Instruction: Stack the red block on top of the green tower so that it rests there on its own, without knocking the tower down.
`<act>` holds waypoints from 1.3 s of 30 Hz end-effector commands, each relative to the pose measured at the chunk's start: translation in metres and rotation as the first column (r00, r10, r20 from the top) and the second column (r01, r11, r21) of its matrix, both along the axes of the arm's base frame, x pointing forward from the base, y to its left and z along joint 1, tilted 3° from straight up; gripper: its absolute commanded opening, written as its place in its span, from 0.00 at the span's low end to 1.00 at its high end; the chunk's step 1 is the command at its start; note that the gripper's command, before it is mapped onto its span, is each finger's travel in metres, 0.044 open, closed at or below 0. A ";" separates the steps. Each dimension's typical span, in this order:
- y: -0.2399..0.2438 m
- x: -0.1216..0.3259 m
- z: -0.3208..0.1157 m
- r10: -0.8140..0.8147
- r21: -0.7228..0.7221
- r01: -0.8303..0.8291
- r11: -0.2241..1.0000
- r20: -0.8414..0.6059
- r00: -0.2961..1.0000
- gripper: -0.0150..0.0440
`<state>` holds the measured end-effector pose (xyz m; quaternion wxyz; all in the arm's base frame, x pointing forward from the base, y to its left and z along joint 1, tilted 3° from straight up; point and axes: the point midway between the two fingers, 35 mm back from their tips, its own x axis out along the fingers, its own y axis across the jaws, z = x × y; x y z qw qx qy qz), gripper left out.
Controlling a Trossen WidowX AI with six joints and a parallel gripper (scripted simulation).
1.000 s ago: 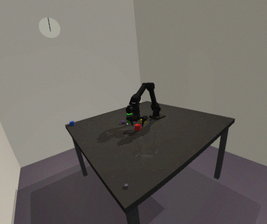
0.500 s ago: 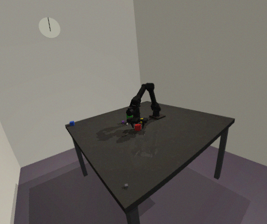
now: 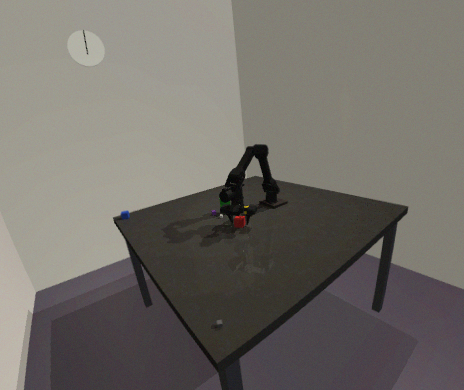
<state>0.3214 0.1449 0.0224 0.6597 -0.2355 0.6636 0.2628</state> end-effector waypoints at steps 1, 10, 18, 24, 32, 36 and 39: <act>0.001 0.000 0.000 -0.005 0.003 0.005 1.000 -0.001 1.000 0.78; 0.001 0.000 0.000 -0.005 0.003 0.005 1.000 -0.001 1.000 0.54; -0.001 0.001 0.025 -0.005 0.003 0.005 1.000 0.000 1.000 0.25; -0.002 0.001 0.053 -0.005 0.003 0.005 1.000 0.000 1.000 0.25; -0.003 0.002 0.091 -0.005 0.003 0.005 1.000 0.000 1.000 0.25; -0.004 0.002 0.108 -0.005 0.003 0.005 1.000 0.000 1.000 0.25; -0.004 0.002 0.117 -0.005 0.003 0.005 1.000 0.000 1.000 0.25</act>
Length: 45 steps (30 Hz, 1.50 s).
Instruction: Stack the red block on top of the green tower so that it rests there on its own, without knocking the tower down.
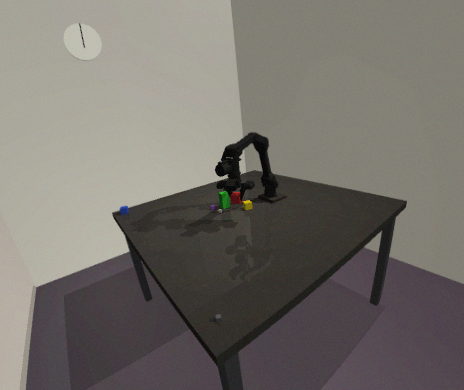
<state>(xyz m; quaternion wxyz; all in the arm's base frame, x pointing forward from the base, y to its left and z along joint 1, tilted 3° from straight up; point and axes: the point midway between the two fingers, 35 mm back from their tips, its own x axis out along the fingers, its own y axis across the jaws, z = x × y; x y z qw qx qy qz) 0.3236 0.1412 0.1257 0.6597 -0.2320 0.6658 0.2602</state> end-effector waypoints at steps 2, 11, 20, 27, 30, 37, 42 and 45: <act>0.000 0.000 0.014 0.004 0.003 -0.004 1.000 0.003 1.000 0.25; -0.010 0.003 0.014 0.004 0.002 -0.004 1.000 0.004 1.000 0.25; -0.065 0.010 0.013 -0.001 -0.001 0.001 1.000 0.006 1.000 0.25; -0.106 0.008 0.013 -0.020 0.003 0.020 1.000 0.009 1.000 0.25; -0.124 0.006 0.012 -0.020 0.001 0.020 1.000 0.009 1.000 0.25; -0.165 -0.002 0.011 -0.011 -0.007 0.011 1.000 0.008 1.000 0.25; -0.192 -0.011 0.009 -0.011 -0.017 0.011 1.000 0.003 1.000 0.25; -0.206 -0.018 0.009 -0.006 -0.018 0.006 1.000 0.002 1.000 0.25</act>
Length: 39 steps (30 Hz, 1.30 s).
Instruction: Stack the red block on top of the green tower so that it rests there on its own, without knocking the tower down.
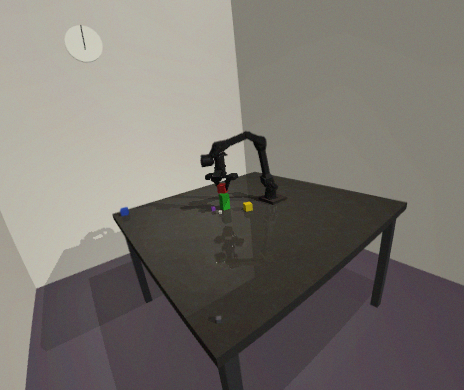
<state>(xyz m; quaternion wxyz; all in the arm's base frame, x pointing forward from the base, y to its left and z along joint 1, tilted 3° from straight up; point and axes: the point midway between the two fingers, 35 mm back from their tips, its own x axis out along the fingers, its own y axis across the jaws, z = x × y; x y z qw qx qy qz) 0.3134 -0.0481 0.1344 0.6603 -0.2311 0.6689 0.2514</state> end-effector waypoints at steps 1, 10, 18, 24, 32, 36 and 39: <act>-0.022 -0.010 0.000 0.011 -0.006 -0.011 1.000 0.001 1.000 0.25; -0.032 -0.015 0.004 0.019 -0.004 -0.019 1.000 0.001 1.000 0.25; -0.032 -0.015 -0.014 0.019 -0.004 -0.019 1.000 0.001 1.000 0.25; -0.031 -0.016 -0.026 0.019 -0.004 -0.019 1.000 0.001 1.000 0.25; -0.031 -0.016 -0.026 0.019 -0.004 -0.019 1.000 0.001 1.000 0.25; -0.031 -0.016 -0.026 0.019 -0.004 -0.019 1.000 0.001 1.000 0.25; -0.031 -0.016 -0.026 0.019 -0.004 -0.019 1.000 0.001 1.000 0.25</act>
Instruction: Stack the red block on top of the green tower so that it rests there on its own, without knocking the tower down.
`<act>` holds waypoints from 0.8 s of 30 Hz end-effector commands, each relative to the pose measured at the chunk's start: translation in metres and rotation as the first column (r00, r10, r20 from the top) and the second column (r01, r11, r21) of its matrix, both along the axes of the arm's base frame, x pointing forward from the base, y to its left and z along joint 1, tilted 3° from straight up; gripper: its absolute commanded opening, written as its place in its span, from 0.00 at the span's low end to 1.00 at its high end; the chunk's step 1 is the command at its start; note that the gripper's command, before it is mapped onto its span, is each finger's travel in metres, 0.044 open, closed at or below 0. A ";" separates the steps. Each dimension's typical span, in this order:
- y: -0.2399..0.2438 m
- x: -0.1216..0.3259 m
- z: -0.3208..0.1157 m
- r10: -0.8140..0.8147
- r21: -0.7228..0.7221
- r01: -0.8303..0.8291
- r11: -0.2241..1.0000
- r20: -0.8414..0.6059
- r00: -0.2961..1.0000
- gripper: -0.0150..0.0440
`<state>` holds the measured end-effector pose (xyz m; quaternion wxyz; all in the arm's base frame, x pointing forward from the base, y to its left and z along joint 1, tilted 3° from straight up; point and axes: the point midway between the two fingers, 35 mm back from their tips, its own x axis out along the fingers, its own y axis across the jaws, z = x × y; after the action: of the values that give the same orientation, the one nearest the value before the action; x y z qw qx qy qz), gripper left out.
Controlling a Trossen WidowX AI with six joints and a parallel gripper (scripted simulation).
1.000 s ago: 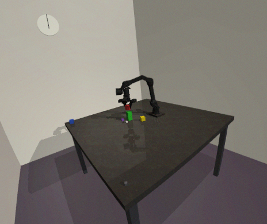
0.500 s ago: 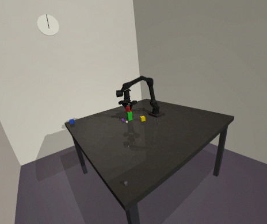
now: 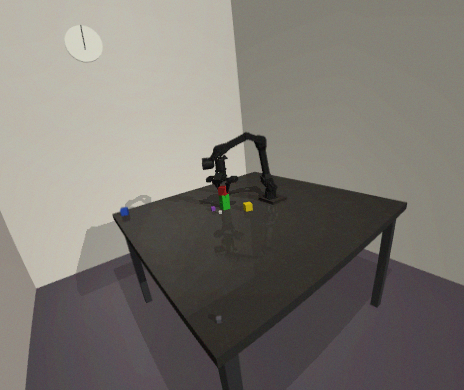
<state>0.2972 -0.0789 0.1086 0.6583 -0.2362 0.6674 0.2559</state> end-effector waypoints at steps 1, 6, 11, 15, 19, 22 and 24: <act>0.000 0.000 0.000 0.005 -0.003 -0.005 1.000 0.001 1.000 0.25; 0.000 0.000 -0.001 0.005 -0.003 -0.005 1.000 0.001 1.000 0.25; 0.000 0.000 0.000 0.005 -0.003 -0.005 1.000 0.001 1.000 0.25; 0.000 0.000 0.000 0.000 0.000 0.000 1.000 0.000 1.000 0.34; 0.000 0.000 0.000 0.000 0.000 0.000 1.000 0.000 1.000 0.52; 0.000 0.000 0.000 0.000 0.000 0.000 1.000 0.000 1.000 0.65; 0.000 0.000 0.000 0.000 0.000 0.000 1.000 0.000 1.000 0.74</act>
<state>0.2971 -0.0789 0.1086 0.6582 -0.2361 0.6675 0.2560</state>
